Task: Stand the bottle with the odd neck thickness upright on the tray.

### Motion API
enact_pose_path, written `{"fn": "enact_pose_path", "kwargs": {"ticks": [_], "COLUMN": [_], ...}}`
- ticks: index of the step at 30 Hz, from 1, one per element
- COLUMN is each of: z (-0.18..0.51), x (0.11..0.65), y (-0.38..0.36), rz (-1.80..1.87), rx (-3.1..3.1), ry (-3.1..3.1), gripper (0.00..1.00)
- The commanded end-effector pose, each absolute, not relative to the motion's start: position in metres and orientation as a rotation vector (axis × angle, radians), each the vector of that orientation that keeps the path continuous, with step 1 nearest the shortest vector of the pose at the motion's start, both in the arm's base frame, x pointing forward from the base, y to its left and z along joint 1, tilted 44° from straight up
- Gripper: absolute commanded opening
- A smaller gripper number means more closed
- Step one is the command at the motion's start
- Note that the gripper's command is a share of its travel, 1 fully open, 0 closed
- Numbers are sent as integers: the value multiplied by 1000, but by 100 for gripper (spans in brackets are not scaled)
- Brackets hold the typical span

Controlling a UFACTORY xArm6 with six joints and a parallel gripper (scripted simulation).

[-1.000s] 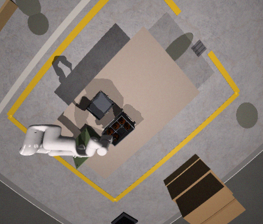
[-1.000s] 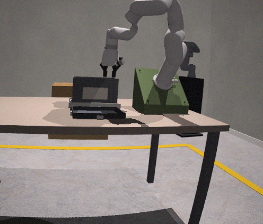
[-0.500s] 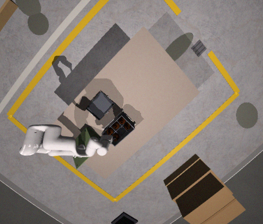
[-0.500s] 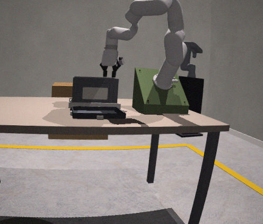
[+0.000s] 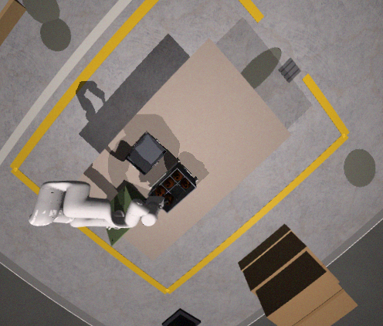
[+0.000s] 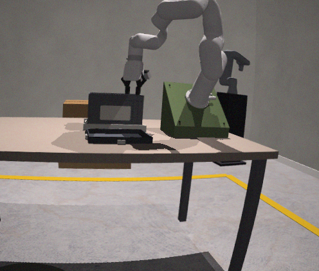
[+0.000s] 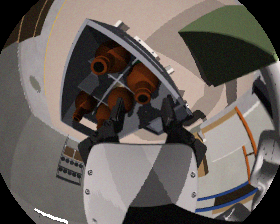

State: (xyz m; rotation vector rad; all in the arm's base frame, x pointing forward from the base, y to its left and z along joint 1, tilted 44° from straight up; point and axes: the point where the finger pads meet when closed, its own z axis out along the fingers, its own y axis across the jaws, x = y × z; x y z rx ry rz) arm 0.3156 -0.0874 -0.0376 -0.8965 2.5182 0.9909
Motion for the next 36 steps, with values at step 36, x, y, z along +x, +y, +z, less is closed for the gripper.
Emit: {"fn": "enact_pose_path", "kwargs": {"ticks": [36], "z": [-62], "x": [318], "y": [-65], "rz": [985], "rx": [-896], "ry": [2518], "gripper": [65]}}
